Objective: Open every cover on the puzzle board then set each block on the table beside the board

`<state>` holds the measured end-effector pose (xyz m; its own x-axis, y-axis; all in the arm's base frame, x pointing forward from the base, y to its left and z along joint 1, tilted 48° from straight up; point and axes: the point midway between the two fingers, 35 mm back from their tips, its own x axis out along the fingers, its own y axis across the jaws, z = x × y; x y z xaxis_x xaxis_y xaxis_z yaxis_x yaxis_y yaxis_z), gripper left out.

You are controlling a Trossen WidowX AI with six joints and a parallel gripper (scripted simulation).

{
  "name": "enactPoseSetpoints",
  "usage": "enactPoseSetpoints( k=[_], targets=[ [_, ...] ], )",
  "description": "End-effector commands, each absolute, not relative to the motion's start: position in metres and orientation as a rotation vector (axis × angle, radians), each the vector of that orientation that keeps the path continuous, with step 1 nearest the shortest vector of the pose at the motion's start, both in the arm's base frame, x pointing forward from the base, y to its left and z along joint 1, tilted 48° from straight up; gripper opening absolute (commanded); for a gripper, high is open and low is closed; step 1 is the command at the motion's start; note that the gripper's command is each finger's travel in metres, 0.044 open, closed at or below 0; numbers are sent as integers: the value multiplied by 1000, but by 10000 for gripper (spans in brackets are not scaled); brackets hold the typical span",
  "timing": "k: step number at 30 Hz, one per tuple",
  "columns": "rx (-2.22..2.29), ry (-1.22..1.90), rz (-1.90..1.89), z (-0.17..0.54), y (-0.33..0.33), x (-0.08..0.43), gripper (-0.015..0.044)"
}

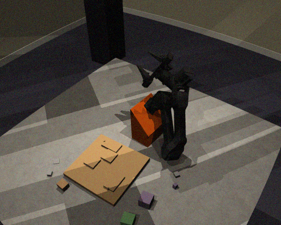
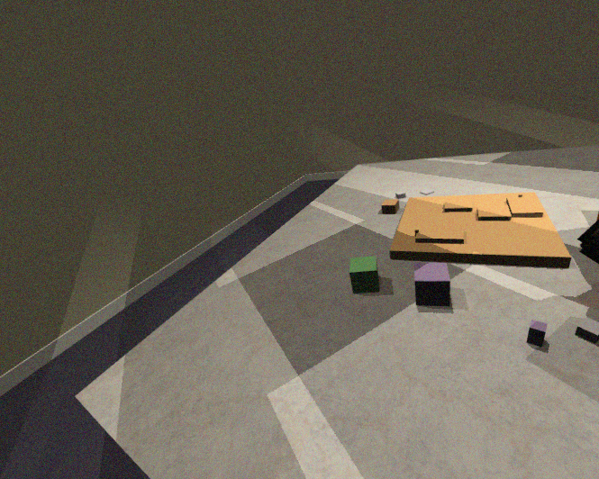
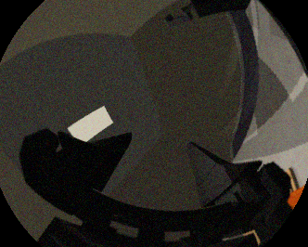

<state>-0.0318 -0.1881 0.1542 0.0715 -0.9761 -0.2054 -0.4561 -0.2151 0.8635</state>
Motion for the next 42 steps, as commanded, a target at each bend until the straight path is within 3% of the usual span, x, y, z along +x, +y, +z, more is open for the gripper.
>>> enactPoseSetpoints(
  k=[1,15,42],
  targets=[
    [1742,-1426,-1089,154,-188,-32,374],
    [1811,-1193,-1134,157,-198,-14,6],
    [1829,-469,-1095,156,-223,44,0]
  ],
)
